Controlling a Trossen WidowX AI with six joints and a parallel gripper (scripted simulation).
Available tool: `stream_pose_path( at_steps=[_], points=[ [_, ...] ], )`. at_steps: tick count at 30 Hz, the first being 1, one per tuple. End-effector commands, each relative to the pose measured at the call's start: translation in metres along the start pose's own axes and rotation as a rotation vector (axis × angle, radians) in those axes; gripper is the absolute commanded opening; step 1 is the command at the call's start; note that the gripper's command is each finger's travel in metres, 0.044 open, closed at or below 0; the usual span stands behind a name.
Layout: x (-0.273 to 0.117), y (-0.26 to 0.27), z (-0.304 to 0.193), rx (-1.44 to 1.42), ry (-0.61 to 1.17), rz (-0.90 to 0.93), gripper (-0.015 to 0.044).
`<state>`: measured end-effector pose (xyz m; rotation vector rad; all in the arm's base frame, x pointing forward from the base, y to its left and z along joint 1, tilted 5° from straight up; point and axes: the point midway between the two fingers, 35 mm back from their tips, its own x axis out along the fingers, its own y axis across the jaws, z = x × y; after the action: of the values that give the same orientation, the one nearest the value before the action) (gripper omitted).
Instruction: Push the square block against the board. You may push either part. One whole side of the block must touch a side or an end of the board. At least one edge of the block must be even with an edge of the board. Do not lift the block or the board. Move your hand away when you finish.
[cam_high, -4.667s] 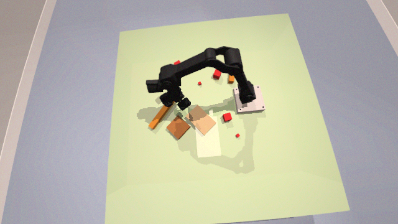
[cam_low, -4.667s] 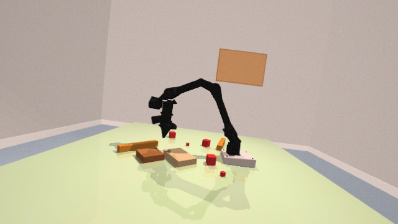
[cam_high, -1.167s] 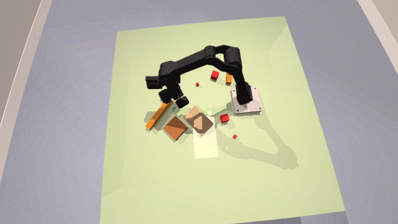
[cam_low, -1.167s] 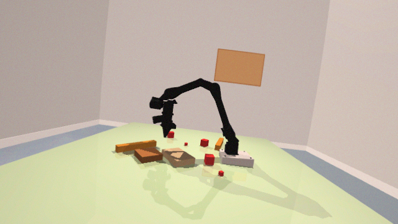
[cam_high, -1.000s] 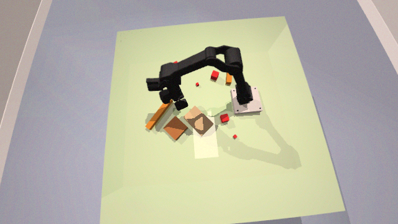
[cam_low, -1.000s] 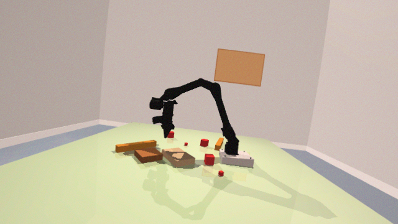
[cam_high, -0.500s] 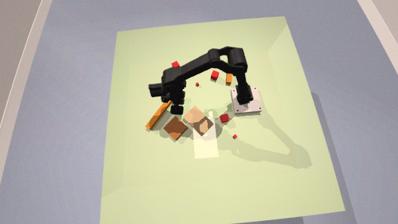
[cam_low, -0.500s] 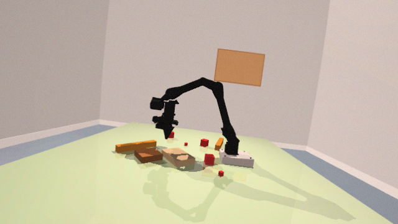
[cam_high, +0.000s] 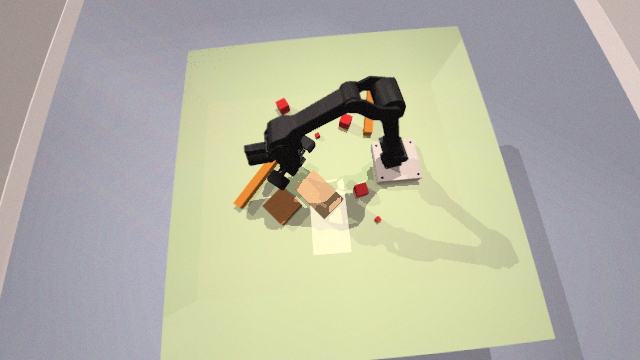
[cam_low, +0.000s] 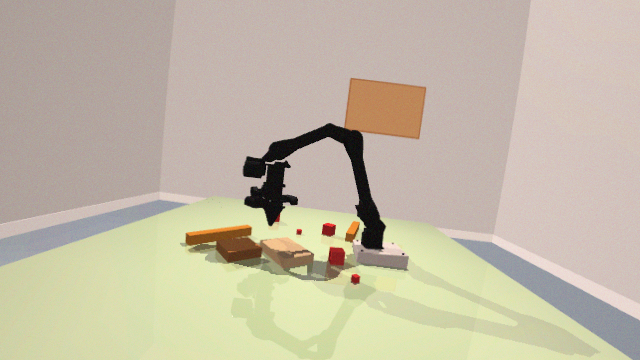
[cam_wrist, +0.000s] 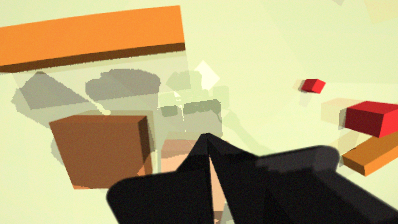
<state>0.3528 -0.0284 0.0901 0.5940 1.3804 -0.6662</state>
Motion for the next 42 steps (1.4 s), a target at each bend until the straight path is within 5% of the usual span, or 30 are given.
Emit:
stream_pose_path(
  at_steps=[1, 7, 12, 42],
  points=[
    [0.000, 0.001, -0.005, 0.114, -0.004, 0.000, 0.0000],
    [0.003, 0.002, -0.005, 0.119, -0.004, 0.000, 0.0000],
    [0.055, 0.002, -0.010, 0.201, -0.003, -0.001, 0.0000],
    [0.055, 0.007, -0.025, 0.201, -0.001, -0.001, 0.0000]
  ],
)
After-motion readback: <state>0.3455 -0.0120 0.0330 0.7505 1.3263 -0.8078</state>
